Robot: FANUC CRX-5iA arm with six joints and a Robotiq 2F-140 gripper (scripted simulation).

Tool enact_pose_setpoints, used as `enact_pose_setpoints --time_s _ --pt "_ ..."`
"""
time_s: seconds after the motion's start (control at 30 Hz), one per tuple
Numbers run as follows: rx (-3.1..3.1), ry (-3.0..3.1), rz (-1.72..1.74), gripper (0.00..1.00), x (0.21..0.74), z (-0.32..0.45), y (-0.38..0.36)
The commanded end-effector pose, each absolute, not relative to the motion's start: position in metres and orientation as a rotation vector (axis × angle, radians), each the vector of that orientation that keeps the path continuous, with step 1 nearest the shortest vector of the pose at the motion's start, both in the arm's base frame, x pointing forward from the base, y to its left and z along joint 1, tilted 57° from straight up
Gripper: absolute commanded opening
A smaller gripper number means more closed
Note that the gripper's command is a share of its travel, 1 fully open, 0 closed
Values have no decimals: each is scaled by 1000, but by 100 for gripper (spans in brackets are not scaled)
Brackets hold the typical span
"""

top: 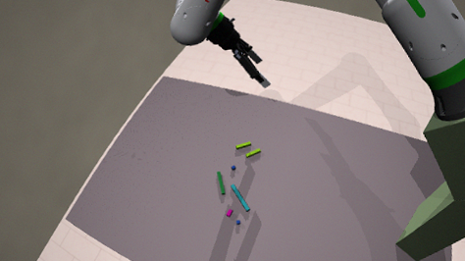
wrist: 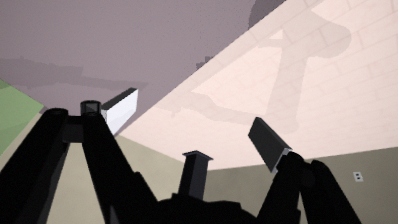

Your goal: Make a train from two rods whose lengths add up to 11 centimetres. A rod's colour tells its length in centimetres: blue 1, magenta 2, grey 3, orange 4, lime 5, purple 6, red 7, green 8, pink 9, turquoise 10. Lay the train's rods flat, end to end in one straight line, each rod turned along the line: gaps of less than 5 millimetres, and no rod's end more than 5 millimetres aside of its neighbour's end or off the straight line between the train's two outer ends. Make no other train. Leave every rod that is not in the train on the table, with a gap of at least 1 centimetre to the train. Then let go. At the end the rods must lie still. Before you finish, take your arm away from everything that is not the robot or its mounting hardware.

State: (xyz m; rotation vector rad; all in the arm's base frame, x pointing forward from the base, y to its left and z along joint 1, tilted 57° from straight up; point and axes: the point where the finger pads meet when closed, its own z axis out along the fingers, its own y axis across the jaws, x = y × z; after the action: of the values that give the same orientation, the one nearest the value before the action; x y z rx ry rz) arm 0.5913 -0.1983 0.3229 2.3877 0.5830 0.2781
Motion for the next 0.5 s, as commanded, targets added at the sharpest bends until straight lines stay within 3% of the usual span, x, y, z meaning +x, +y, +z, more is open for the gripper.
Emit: enact_pose_setpoints --time_s 0.0,0.47 --pt "2236 706 301 100 608 336 -213" --pt "1803 1112 256 100 651 357 -201"
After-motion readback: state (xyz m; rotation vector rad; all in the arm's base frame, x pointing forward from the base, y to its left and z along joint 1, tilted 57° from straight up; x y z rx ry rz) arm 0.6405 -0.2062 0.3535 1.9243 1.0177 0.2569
